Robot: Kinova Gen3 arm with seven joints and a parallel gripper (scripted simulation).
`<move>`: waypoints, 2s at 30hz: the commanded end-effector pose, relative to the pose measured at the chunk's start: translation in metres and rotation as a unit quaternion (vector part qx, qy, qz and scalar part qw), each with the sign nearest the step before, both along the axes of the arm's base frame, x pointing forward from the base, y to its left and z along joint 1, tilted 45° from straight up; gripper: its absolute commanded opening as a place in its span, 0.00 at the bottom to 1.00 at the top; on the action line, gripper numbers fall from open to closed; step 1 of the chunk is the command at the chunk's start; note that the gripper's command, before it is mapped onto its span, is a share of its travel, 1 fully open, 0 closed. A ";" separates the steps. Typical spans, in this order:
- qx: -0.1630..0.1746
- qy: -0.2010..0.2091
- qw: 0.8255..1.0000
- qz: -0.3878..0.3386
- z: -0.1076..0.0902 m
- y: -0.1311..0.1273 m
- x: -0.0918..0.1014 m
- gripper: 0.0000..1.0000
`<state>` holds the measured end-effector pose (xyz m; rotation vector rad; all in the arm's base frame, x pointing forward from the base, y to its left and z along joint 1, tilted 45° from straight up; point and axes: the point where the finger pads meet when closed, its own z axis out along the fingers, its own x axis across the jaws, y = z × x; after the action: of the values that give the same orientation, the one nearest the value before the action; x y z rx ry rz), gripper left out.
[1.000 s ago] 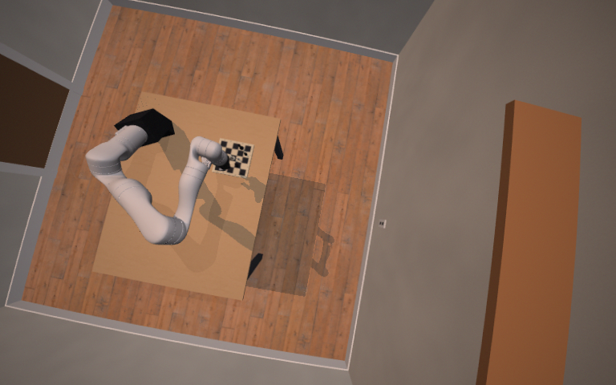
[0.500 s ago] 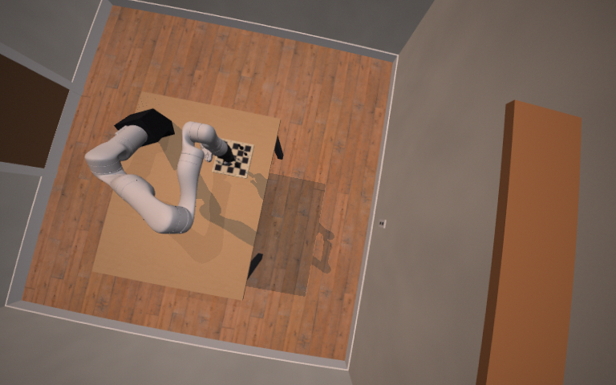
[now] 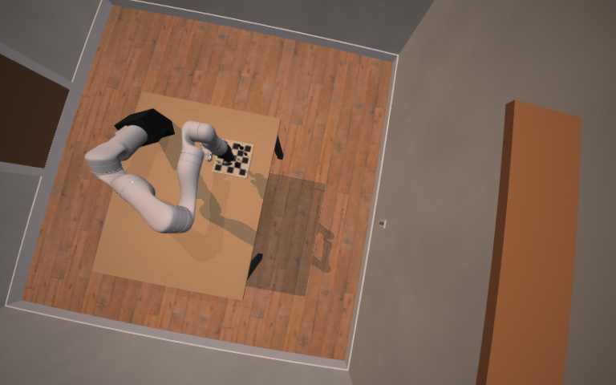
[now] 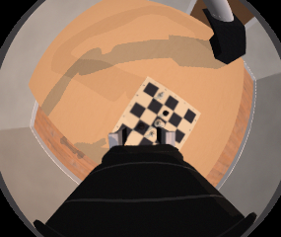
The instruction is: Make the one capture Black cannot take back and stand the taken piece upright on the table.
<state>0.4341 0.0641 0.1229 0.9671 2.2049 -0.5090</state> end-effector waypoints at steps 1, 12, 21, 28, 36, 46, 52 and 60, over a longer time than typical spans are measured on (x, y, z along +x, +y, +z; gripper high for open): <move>0.001 -0.001 1.000 0.000 0.000 0.001 0.000 1.00; 0.009 -0.013 1.000 -0.014 -0.001 0.000 0.000 1.00; 0.030 -0.042 0.997 -0.049 -0.003 -0.002 0.000 1.00; 0.065 -0.090 0.988 -0.107 -0.007 -0.005 0.001 1.00; 0.111 -0.153 0.965 -0.183 -0.013 -0.008 0.002 1.00; 0.175 -0.241 0.909 -0.290 -0.019 -0.013 0.006 1.00; 0.215 -0.295 0.860 -0.357 -0.023 -0.016 0.009 1.00; 0.248 -0.340 0.808 -0.412 -0.026 -0.019 0.013 1.00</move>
<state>0.4459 0.0468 0.0961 2.0105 1.2172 0.0861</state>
